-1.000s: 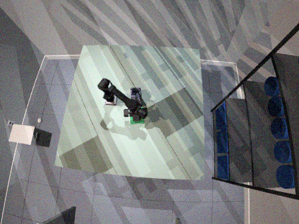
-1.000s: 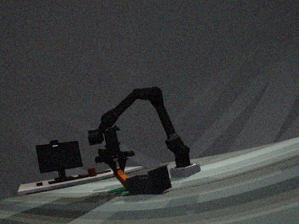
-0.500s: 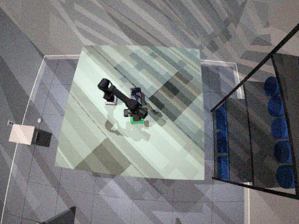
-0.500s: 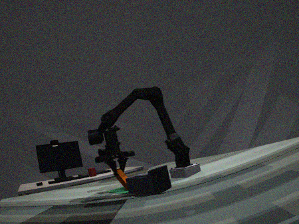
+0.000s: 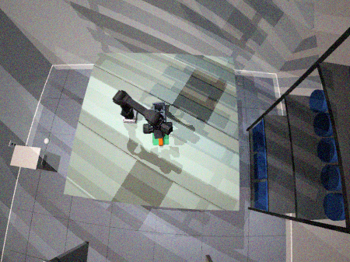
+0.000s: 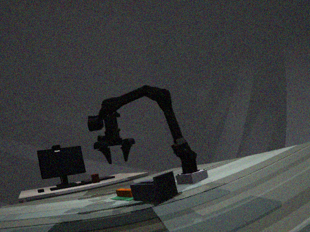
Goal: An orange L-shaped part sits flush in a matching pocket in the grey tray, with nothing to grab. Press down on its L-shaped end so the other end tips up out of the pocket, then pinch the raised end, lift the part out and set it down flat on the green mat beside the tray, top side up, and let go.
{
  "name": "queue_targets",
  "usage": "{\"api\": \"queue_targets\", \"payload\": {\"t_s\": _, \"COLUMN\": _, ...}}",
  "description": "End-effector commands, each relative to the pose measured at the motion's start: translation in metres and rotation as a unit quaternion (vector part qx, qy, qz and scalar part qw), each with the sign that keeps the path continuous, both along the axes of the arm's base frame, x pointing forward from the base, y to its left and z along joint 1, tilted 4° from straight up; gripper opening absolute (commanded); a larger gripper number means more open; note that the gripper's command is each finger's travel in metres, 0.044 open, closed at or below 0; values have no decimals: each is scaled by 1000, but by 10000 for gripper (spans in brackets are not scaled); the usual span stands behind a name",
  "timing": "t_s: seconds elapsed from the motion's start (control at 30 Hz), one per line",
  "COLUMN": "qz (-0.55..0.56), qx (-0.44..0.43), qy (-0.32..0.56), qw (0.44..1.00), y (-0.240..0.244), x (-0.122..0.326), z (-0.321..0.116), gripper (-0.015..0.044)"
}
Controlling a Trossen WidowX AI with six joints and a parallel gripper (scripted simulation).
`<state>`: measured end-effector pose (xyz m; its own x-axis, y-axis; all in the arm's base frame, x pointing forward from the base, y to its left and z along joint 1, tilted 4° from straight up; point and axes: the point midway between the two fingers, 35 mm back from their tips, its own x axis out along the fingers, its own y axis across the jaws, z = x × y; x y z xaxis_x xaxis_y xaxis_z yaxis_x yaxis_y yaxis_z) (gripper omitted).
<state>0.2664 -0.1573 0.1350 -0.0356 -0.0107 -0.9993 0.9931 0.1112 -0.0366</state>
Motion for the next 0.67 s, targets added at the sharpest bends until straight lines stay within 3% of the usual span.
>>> {"api": "queue_targets", "payload": {"t_s": 0.0, "qz": -2, "qx": 2, "qy": 6, "qw": 1000, "y": 2, "x": -3, "z": 6, "gripper": 400}}
{"api": "queue_targets", "payload": {"t_s": 0.63, "qz": 0, "qx": 0, "qy": 0, "qw": 1000, "y": 0, "x": 0, "z": 3, "gripper": 400}}
